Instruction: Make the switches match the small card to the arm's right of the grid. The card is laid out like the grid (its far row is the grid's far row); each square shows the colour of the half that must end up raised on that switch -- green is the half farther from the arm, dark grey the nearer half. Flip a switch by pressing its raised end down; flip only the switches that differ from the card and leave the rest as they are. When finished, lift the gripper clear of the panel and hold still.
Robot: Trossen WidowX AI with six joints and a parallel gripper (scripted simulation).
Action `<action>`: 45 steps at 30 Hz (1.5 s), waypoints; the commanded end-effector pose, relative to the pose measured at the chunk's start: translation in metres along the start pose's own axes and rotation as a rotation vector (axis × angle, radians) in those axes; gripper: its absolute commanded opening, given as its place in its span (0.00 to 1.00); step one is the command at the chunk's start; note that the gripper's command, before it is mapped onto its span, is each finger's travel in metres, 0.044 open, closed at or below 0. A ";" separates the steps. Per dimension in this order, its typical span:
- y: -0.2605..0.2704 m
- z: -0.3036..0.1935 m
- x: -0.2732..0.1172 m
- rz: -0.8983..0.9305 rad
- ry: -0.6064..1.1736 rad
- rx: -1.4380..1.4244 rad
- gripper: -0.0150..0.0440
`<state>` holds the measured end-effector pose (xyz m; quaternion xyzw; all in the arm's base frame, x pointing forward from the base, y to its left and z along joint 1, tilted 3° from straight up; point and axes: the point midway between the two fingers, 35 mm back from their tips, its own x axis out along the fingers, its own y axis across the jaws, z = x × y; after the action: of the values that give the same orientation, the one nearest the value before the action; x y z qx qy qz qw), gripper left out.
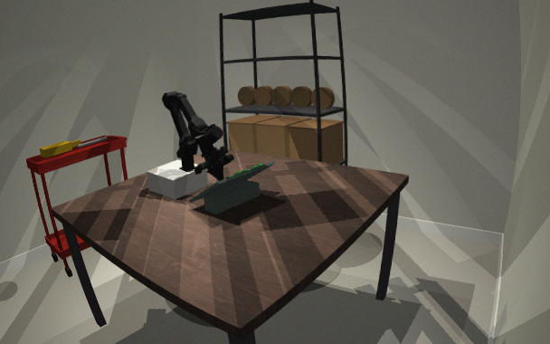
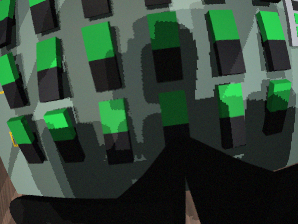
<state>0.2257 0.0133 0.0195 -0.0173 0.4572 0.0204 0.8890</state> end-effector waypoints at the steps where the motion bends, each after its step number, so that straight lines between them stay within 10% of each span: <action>1: 0.001 -0.001 0.000 0.004 0.002 -0.004 0.25; 45: 0.001 -0.001 0.005 0.004 0.002 -0.004 0.25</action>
<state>0.2281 0.0134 0.0173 -0.0177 0.4555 0.0207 0.8898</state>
